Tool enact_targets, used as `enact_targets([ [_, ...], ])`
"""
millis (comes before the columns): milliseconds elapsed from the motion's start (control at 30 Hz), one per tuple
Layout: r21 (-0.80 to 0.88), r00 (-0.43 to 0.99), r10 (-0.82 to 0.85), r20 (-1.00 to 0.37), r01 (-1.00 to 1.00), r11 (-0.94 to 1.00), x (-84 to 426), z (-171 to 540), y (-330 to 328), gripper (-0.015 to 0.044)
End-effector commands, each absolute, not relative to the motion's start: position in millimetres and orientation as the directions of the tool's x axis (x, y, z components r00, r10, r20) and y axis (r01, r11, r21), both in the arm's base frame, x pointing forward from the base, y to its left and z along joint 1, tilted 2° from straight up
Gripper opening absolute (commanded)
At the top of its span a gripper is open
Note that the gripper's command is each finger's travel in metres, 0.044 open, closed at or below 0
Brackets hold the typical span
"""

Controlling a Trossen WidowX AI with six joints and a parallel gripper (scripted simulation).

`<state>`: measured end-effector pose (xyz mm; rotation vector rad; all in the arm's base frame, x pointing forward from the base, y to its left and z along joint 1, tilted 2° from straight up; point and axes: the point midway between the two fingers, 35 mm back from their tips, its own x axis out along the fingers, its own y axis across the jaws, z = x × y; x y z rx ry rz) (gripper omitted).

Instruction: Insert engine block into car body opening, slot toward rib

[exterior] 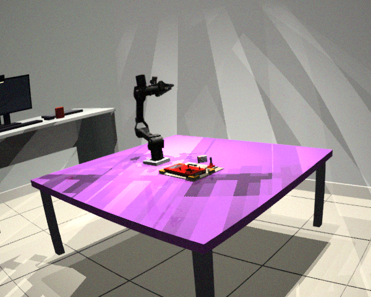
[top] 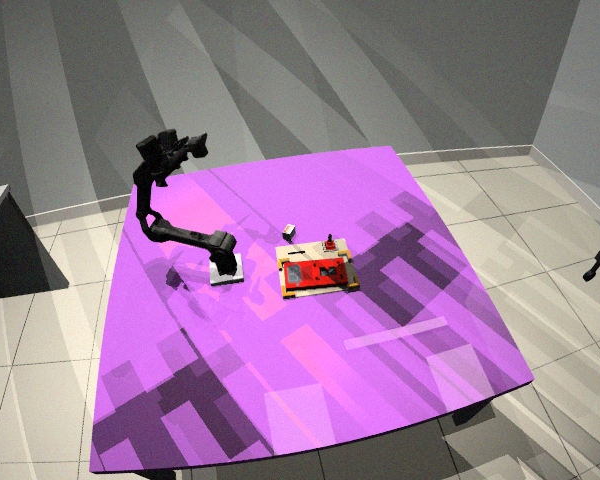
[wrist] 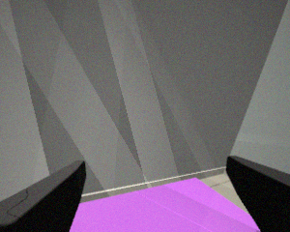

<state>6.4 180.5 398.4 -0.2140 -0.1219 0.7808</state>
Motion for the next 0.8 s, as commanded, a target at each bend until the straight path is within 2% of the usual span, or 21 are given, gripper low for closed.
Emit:
enact_targets([
  [0, -0.236, 0.705, 0.709, 0.030, -0.684, 0.690, 6.4, 398.4, 180.5, 0.0426],
  [33, -0.236, 0.705, 0.708, 0.030, -0.683, 0.691, 7.0, 398.7, 179.9, 0.0440],
  [767, -0.309, 0.777, 0.627, -0.064, -0.612, 0.728, 88.4, 409.5, 108.5, 0.0440],
])
